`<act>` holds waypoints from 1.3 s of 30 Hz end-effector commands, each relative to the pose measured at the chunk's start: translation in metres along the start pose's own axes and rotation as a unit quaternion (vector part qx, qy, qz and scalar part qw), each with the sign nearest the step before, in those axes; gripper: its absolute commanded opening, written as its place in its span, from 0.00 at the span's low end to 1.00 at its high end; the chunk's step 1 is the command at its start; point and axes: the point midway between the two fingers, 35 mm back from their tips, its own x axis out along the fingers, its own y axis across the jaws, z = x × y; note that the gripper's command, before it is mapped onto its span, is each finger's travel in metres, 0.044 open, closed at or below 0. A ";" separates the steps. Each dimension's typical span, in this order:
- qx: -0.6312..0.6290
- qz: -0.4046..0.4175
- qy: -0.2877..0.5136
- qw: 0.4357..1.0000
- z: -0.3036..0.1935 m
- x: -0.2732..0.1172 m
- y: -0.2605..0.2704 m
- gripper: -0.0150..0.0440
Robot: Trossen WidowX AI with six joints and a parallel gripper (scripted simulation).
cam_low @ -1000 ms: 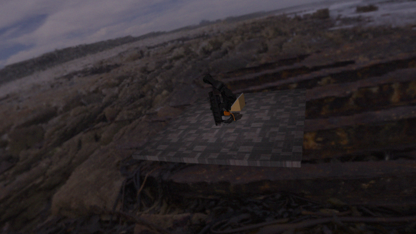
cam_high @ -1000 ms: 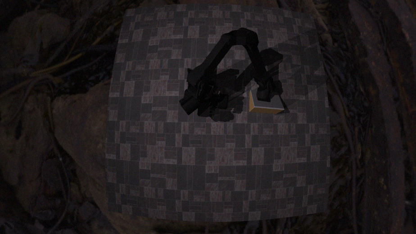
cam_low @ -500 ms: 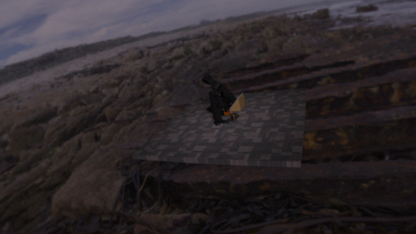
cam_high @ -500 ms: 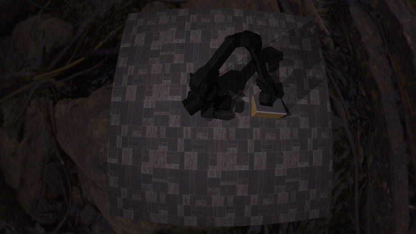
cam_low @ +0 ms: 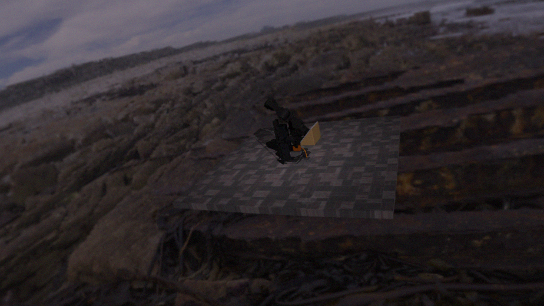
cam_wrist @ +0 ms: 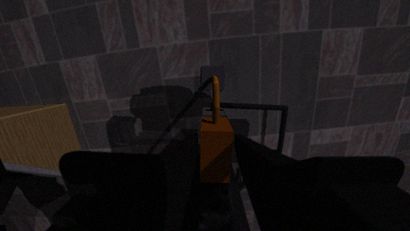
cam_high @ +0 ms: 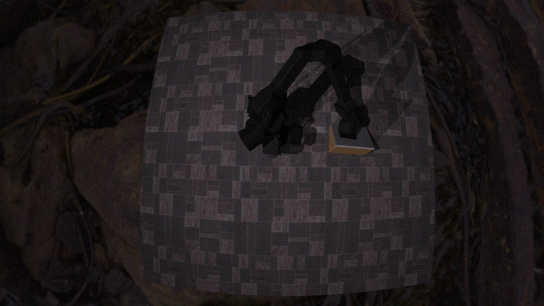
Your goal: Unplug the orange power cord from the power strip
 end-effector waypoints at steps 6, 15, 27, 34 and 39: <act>0.000 0.000 0.000 1.000 0.000 0.000 0.000 0.30; 0.000 0.000 0.000 1.000 0.004 -0.001 -0.001 0.25; -0.001 0.000 -0.001 1.000 0.023 -0.002 -0.002 0.25; -0.001 0.000 -0.001 1.000 0.035 -0.003 -0.002 0.25; -0.001 0.000 -0.001 1.000 0.043 -0.004 -0.002 0.25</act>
